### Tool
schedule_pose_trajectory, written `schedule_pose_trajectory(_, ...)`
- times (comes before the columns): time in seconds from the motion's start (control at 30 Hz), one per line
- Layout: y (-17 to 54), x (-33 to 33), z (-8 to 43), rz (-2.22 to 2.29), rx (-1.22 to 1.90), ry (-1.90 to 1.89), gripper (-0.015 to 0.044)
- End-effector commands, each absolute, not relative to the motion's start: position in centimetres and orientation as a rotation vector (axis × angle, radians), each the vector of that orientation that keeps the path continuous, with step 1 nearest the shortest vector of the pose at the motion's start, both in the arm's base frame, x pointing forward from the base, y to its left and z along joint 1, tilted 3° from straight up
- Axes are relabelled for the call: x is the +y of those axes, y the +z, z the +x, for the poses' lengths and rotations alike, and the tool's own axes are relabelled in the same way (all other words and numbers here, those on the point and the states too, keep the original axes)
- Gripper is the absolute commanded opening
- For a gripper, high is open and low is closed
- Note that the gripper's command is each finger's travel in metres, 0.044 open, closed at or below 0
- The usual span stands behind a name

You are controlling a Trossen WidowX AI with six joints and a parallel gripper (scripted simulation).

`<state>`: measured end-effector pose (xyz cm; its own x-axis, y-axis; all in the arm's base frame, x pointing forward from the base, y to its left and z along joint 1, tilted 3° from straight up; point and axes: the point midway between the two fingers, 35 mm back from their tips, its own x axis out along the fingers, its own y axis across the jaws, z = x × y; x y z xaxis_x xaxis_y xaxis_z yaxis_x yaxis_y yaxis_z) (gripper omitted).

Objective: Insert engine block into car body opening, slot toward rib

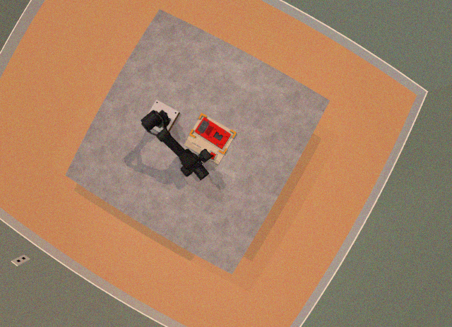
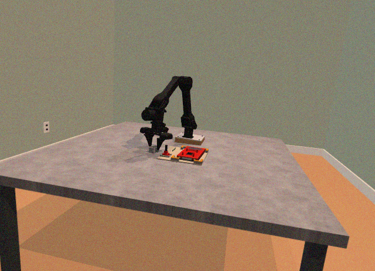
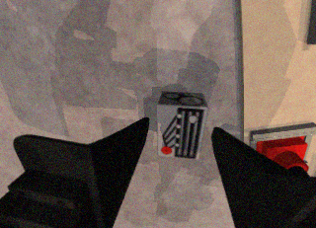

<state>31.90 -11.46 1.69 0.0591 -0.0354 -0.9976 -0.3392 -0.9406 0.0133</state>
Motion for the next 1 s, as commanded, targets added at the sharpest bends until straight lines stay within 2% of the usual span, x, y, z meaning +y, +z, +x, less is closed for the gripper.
schedule_pose_trajectory(0.0, 1.6, -11.5, 31.9, -2.115, 0.379, 1.979, 0.0151)
schedule_pose_trajectory(0.33, 1.6, -11.5, 31.9, -2.115, 0.379, 1.979, 0.0085)
schedule_pose_trajectory(0.43, 1.8, -11.5, 32.0, -2.115, 0.379, 1.978, 0.0006)
schedule_pose_trajectory(0.47, 2.1, -11.5, 32.0, -2.115, 0.379, 1.978, 0.0)
schedule_pose_trajectory(0.97, 6.7, -11.9, 32.6, -2.115, 0.384, 1.977, 0.0)
